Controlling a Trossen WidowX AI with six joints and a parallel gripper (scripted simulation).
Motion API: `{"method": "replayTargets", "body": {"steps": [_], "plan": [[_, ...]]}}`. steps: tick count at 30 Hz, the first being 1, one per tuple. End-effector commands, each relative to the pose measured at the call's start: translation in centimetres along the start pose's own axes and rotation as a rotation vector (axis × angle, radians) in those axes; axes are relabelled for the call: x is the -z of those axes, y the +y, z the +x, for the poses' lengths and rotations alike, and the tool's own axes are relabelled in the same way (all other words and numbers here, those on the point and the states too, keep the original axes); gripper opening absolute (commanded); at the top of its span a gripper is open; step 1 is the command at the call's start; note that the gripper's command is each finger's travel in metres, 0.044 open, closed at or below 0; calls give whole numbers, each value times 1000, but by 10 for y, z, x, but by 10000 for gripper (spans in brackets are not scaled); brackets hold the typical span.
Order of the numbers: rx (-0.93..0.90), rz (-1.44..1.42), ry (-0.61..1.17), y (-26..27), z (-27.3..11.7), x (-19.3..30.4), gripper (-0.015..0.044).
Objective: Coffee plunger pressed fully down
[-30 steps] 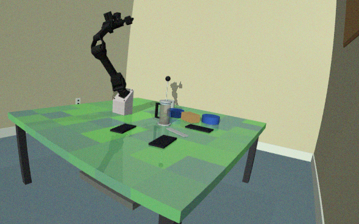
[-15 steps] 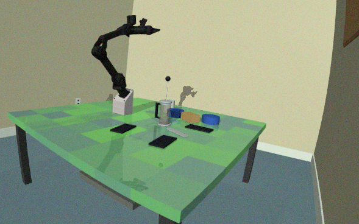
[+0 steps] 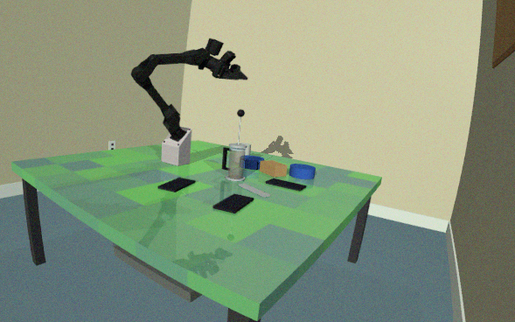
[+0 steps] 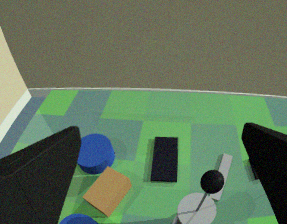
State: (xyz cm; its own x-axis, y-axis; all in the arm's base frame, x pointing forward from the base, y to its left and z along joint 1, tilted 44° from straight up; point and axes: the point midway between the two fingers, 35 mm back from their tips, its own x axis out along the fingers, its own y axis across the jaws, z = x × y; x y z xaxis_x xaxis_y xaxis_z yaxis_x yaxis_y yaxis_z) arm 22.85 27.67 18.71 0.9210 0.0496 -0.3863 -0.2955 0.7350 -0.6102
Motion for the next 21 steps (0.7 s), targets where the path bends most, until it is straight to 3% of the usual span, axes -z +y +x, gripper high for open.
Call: {"method": "replayTargets", "body": {"steps": [1,14,21], "plan": [[149,2,92,-38,23,30,440],[217,0,133,-59,48,99,440],[217,1,133,-60,51,101,440]]}}
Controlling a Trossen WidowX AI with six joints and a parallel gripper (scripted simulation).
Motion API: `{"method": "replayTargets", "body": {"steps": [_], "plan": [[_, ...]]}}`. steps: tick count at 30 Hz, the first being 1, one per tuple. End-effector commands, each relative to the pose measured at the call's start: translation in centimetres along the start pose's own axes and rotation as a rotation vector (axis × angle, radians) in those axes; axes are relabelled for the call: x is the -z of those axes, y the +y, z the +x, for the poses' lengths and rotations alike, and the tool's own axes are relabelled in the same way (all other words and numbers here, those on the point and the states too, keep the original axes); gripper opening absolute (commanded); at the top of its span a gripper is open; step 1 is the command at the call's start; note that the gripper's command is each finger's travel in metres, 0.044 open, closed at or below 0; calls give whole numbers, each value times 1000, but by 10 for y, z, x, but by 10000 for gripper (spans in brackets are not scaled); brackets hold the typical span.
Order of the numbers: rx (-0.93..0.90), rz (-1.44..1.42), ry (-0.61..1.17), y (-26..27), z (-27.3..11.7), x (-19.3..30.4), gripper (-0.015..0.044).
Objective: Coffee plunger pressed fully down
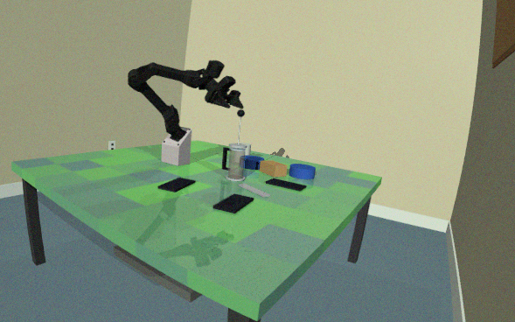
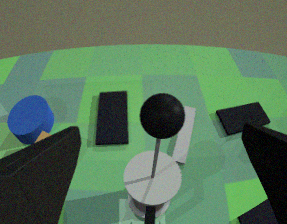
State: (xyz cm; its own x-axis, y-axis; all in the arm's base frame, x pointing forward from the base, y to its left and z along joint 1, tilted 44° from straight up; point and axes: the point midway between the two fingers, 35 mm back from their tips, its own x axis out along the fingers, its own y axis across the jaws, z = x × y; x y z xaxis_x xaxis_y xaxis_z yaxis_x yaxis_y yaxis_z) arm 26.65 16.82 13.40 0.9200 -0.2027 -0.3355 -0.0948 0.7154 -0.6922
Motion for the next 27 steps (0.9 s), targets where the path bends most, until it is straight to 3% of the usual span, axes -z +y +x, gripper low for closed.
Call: {"method": "replayTargets", "body": {"steps": [1,24,27], "plan": [[-2,6,-3,-1,3,0,440],[1,6,-7,-2,38,0,440],[1,6,-7,-2,38,0,361]]}}
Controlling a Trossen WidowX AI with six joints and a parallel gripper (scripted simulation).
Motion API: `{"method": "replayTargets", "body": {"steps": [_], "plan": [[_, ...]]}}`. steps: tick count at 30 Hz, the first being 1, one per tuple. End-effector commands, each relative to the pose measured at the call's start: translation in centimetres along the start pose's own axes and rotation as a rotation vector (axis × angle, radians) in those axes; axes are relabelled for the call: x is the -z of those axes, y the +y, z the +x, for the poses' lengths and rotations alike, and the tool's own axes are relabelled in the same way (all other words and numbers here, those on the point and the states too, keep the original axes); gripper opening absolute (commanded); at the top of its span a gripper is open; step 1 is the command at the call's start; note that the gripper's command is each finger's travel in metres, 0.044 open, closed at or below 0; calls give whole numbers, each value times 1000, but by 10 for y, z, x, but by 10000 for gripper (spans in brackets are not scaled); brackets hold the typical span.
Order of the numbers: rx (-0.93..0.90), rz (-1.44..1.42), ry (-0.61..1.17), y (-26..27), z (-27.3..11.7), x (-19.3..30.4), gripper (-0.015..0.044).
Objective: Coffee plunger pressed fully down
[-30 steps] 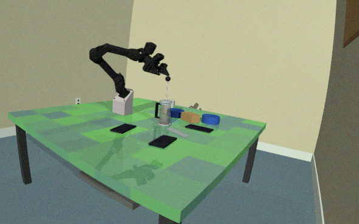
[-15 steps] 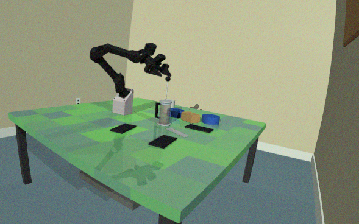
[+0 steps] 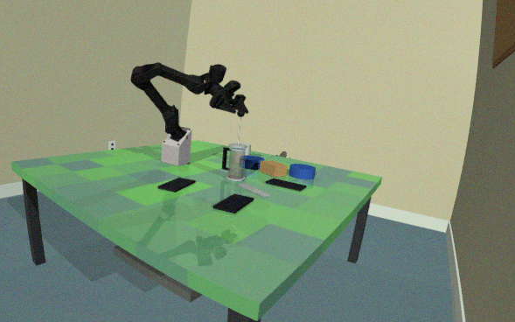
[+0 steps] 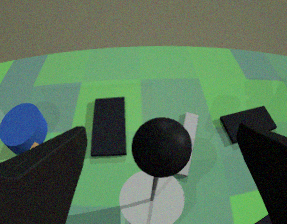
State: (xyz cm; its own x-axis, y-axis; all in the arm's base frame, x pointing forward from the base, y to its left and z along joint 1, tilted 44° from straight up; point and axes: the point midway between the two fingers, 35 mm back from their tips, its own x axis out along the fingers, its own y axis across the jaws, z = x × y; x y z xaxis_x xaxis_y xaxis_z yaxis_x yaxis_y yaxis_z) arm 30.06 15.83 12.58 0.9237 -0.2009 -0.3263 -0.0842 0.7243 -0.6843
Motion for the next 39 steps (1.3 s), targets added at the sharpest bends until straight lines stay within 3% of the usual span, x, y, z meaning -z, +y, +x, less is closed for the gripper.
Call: {"method": "replayTargets", "body": {"steps": [1,8,12,39], "plan": [[-4,-9,2,2,1,1,335],[-4,-9,2,2,1,1,151],[-4,-9,2,2,1,1,125],[-9,-7,8,7,22,24,123]]}}
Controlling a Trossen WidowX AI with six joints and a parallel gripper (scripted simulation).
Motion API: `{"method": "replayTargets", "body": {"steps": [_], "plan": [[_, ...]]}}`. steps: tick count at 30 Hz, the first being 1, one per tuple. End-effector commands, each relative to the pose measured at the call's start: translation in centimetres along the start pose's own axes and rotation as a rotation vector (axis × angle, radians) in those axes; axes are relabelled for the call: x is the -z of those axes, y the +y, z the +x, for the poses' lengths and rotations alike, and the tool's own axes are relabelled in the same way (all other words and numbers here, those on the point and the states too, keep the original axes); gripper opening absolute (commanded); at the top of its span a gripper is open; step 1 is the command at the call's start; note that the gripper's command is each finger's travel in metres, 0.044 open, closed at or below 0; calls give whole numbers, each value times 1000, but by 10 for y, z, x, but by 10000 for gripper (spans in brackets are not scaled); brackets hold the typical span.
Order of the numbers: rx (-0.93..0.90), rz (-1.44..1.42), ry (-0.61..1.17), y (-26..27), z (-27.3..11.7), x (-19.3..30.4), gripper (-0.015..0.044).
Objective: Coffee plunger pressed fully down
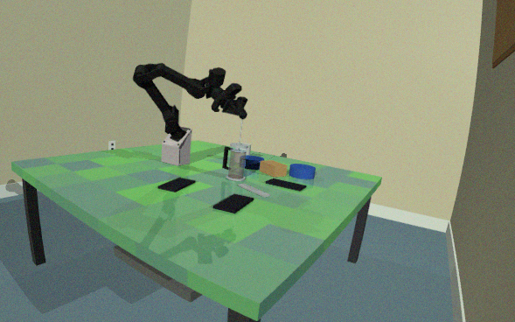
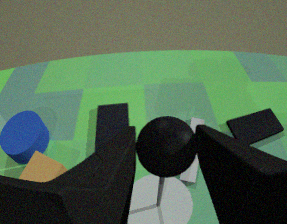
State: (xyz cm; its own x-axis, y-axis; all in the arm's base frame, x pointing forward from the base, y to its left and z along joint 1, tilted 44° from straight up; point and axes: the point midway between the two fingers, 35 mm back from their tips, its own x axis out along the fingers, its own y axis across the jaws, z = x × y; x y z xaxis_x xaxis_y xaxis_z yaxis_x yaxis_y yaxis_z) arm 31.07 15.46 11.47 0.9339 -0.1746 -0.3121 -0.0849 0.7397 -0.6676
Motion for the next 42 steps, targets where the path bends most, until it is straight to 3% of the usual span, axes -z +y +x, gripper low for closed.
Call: {"method": "replayTargets", "body": {"steps": [1,42], "plan": [[0,-28,38,3,9,19,123],[5,-32,32,2,51,72,123]]}}
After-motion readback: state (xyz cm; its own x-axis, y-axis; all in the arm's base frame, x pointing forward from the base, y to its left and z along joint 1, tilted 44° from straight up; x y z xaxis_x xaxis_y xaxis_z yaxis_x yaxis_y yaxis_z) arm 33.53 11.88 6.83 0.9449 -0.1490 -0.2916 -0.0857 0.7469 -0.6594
